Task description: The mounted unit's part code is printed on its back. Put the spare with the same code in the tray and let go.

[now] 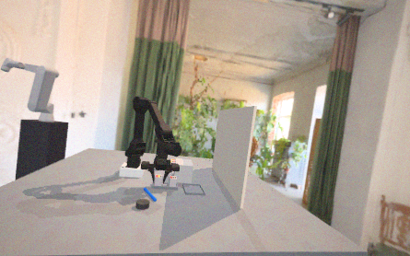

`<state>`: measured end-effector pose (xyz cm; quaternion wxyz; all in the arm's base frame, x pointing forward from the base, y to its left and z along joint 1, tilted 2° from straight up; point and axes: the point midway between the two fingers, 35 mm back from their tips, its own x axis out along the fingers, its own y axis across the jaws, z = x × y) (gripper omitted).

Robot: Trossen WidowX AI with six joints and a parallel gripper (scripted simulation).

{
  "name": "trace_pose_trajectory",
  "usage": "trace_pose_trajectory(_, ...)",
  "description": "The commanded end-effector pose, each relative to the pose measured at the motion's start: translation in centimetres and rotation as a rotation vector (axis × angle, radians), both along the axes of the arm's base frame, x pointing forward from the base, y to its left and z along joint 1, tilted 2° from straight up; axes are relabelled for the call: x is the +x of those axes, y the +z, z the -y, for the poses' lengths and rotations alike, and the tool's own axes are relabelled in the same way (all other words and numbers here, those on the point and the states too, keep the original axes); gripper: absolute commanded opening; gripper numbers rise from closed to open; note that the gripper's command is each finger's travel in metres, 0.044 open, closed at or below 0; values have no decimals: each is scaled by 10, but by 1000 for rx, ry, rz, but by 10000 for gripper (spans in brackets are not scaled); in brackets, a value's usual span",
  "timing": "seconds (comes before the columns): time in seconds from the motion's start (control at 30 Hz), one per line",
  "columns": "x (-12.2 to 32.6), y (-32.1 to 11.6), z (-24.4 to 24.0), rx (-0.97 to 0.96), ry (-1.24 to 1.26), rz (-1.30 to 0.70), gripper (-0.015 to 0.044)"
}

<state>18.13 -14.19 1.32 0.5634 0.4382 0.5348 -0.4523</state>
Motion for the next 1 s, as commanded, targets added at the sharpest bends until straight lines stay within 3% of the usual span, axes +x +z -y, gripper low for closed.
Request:
trace_pose_trajectory(0.0, 0, 0, 0, 0, 0, 0, 175)
trace_pose_trajectory(0.23, 0, 0, 0, 0, 0, 0, 128)
trace_pose_trajectory(0.4, 0, 0, 0, 0, 0, 0, 0)
trace_pose_trajectory(0.7, 1, 4, 0, 0, 0, 0, 0)
trace_pose_trajectory(0.97, 2, 51, 0, 0, 2, 0, 0)
